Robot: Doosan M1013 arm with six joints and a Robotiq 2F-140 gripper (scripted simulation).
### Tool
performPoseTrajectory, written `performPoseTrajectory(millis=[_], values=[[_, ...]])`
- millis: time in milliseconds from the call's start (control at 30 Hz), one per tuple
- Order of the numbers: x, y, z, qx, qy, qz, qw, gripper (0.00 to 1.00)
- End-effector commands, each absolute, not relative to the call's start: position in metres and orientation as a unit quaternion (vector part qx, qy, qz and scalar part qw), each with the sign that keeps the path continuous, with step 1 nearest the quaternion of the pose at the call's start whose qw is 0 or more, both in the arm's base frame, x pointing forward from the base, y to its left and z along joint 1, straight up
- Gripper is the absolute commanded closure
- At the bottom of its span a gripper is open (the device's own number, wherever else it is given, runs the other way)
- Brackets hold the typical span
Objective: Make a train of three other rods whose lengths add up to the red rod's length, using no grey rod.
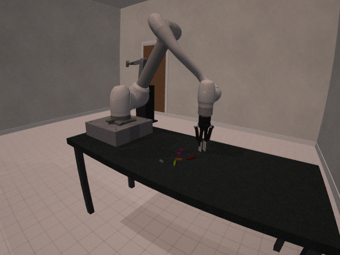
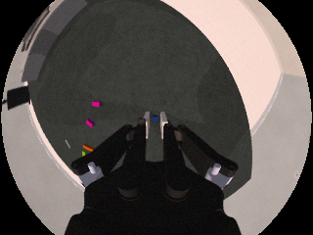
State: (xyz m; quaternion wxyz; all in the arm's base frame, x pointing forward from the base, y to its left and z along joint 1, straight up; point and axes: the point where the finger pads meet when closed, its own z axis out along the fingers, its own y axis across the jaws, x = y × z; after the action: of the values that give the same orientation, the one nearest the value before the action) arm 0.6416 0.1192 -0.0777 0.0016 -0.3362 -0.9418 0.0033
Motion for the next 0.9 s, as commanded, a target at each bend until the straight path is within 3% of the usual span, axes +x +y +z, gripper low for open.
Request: performPoseTrajectory(millis=[0,233,267,867], values=[[0.6417,0.1192,-0.0776,-0.336,-0.942,0.003,0.002,0.85],[0.6417,0.1192,-0.0776,-0.336,-0.942,0.003,0.002,0.85],[0.6417,0.1192,-0.0776,-0.336,-0.942,0.003,0.002,0.97],[0.6417,0.1192,-0.0776,-0.336,-0.942,0.003,0.002,0.97]])
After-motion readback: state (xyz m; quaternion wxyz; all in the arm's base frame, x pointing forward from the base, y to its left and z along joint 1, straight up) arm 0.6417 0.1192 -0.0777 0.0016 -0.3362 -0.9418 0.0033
